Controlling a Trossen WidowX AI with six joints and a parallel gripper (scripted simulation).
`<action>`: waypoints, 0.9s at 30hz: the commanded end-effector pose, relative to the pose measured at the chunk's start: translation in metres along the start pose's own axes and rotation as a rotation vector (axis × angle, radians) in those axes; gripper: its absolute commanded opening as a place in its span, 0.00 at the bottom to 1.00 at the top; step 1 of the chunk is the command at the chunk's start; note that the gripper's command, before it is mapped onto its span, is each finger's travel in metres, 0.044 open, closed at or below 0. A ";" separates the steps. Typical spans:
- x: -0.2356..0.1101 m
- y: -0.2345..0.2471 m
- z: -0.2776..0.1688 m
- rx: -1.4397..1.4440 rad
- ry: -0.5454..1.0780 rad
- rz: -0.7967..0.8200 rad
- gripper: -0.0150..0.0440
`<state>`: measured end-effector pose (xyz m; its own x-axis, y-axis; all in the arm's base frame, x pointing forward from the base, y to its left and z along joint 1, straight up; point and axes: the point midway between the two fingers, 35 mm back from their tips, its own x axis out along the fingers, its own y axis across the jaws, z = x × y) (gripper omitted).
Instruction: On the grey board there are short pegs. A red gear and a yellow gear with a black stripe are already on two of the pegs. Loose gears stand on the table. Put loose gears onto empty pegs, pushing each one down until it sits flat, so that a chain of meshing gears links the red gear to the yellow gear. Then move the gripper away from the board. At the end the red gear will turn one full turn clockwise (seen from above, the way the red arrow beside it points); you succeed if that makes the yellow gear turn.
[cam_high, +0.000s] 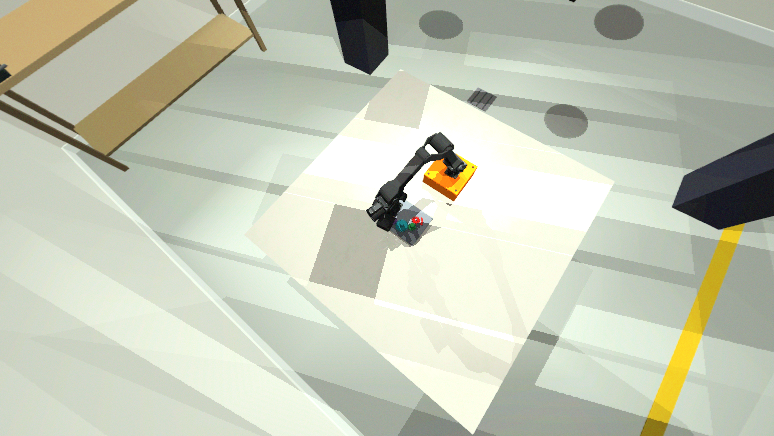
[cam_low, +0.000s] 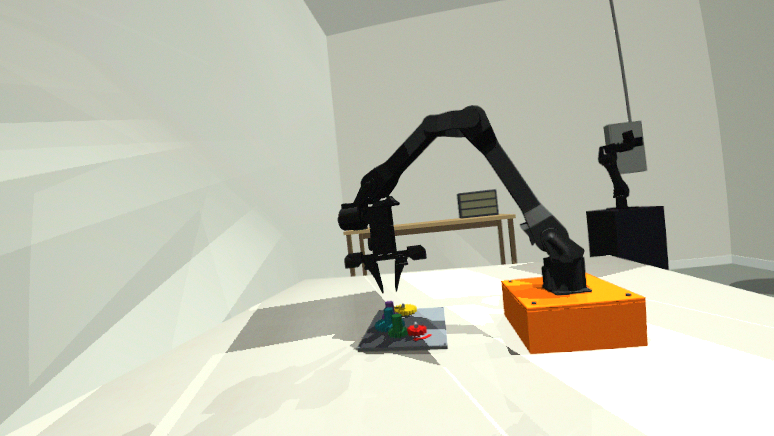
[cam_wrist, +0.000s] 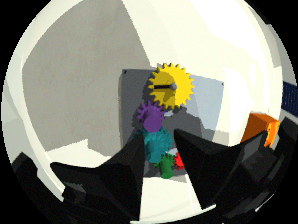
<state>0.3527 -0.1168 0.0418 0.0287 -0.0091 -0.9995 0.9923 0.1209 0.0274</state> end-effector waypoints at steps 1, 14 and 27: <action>-0.016 0.003 0.001 -0.001 -0.006 0.014 0.49; -0.060 -0.002 -0.001 0.000 -0.007 0.015 1.00; -0.060 -0.002 -0.001 0.000 -0.007 0.015 1.00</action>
<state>0.3486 -0.1155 0.1014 0.0435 -0.0140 -0.9990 0.9917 0.1213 0.0415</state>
